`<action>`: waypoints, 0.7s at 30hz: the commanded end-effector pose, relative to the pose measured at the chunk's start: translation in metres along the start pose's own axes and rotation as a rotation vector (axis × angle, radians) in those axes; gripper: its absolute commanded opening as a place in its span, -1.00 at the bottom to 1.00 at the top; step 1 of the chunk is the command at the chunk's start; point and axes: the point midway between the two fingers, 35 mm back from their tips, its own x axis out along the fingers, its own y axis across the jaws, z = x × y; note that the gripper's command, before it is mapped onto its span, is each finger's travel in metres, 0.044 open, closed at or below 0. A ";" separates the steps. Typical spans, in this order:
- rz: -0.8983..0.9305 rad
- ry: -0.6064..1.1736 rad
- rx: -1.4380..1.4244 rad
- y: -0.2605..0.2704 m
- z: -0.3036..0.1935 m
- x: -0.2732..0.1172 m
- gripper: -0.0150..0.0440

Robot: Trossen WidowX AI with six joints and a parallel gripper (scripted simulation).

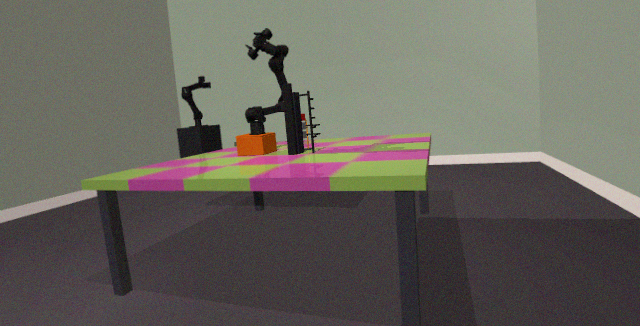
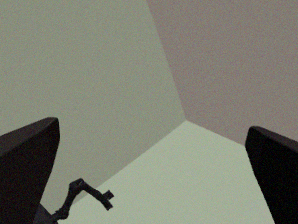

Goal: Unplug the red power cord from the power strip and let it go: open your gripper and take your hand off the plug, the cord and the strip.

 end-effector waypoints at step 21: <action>0.215 -0.847 0.070 0.078 0.233 -0.012 0.05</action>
